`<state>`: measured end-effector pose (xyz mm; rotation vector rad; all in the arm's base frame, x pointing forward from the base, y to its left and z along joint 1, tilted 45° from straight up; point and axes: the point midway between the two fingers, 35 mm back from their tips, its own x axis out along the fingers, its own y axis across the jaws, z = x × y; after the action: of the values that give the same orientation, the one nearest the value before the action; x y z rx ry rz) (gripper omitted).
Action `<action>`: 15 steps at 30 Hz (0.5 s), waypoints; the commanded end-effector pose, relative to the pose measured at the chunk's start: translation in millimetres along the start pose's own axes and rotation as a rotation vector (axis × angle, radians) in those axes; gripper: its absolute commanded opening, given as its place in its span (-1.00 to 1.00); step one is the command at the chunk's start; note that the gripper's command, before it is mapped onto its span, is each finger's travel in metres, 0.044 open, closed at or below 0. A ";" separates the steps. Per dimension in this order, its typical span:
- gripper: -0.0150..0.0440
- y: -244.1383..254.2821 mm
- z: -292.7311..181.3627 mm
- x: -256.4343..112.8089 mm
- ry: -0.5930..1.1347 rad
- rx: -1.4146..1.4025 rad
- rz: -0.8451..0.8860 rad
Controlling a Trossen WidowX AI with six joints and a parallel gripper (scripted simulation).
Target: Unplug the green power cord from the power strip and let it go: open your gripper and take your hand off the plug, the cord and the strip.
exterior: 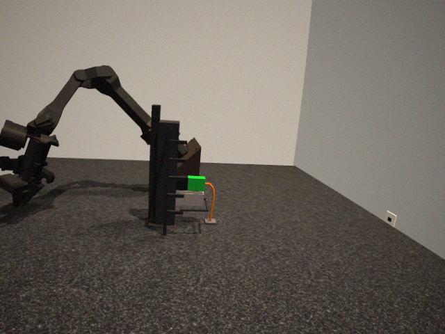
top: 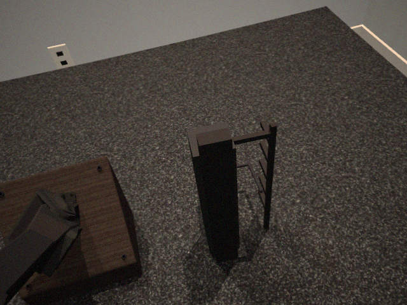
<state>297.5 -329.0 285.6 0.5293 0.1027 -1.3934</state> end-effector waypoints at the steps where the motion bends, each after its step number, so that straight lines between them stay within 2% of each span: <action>1: 0.05 31.9 -28.1 -18.3 0.049 -0.088 0.096; 10: 0.05 87.8 -88.7 -66.3 0.140 -0.303 0.297; 15: 0.05 113.1 -130.0 -97.3 0.192 -0.511 0.429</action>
<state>401.5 -207.0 252.7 0.3132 0.3822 -0.9569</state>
